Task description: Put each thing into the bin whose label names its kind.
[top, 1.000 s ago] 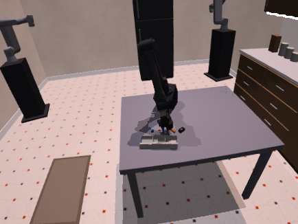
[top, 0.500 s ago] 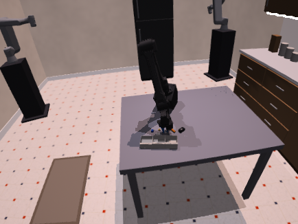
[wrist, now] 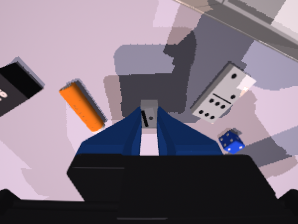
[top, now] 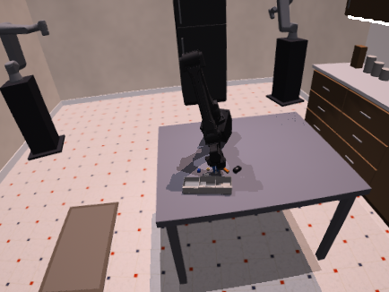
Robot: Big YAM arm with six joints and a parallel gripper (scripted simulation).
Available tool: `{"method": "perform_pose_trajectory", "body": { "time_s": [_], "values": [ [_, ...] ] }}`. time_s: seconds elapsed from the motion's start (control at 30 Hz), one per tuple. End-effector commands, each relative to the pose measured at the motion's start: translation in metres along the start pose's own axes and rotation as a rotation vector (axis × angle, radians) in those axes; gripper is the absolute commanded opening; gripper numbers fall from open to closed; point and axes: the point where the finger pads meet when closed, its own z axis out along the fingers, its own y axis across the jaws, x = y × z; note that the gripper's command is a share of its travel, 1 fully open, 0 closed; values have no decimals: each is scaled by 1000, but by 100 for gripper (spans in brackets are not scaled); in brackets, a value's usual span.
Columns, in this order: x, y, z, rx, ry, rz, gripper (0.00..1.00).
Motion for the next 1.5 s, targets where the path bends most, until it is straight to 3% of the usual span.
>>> {"method": "perform_pose_trajectory", "body": {
  "time_s": [0.0,0.7,1.2,1.47],
  "values": [
    [-19,-11,-7,19,-51,12,10],
    [-20,-12,-8,17,-47,11,10],
    [-24,-6,-63,10,-54,12,10],
    [-24,-6,-75,9,-56,13,10]
  ]
}}
